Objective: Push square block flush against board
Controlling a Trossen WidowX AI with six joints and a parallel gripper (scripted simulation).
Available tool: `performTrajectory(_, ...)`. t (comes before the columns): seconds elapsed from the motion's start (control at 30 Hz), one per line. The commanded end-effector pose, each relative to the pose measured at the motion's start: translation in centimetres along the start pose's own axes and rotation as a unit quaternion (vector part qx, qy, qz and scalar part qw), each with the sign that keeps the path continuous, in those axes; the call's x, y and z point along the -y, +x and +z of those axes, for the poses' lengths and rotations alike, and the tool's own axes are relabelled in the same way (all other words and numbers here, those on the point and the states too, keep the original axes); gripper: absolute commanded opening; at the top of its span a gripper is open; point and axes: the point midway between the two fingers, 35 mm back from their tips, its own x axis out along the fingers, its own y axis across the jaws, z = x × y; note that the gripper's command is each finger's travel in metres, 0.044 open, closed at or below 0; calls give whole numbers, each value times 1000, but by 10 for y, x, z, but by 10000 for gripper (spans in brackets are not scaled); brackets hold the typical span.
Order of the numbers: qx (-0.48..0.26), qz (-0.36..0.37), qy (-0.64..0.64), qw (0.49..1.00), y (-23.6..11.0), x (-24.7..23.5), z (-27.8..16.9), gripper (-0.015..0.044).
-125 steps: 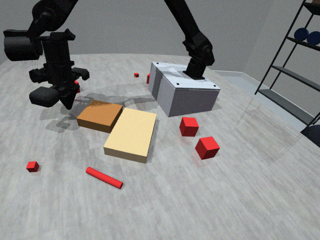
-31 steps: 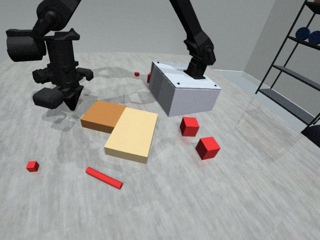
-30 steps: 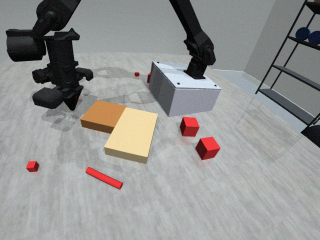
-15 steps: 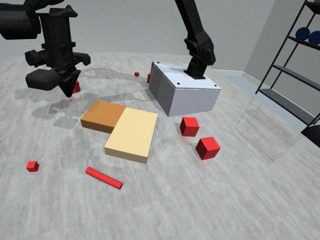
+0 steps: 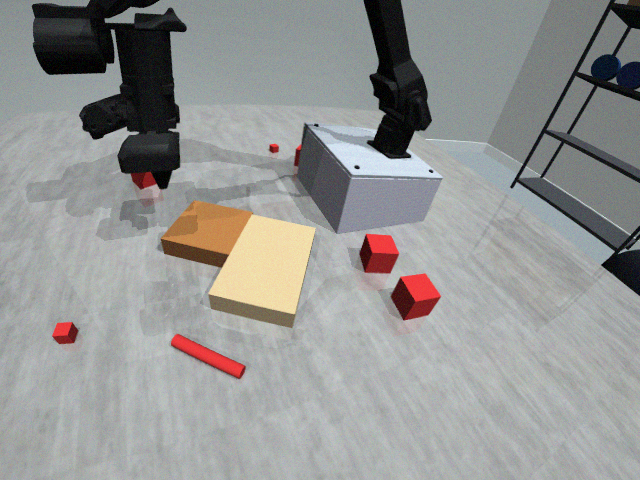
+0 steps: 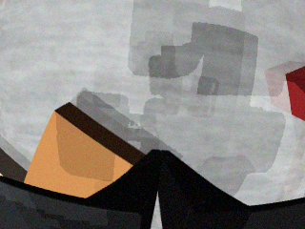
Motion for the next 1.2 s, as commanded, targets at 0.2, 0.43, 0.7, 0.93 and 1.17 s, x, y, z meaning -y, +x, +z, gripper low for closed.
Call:
performTrajectory(0.2,-2,-1,-173,985,-2,3,-28,0)
performTrajectory(0.43,-3,0,-292,957,-2,4,-48,0)
performTrajectory(0.7,-5,1,-422,907,-1,6,-71,0)
performTrajectory(0.93,-6,2,-529,849,1,7,-92,0)
performTrajectory(1.17,-7,3,-580,815,2,7,-103,0)
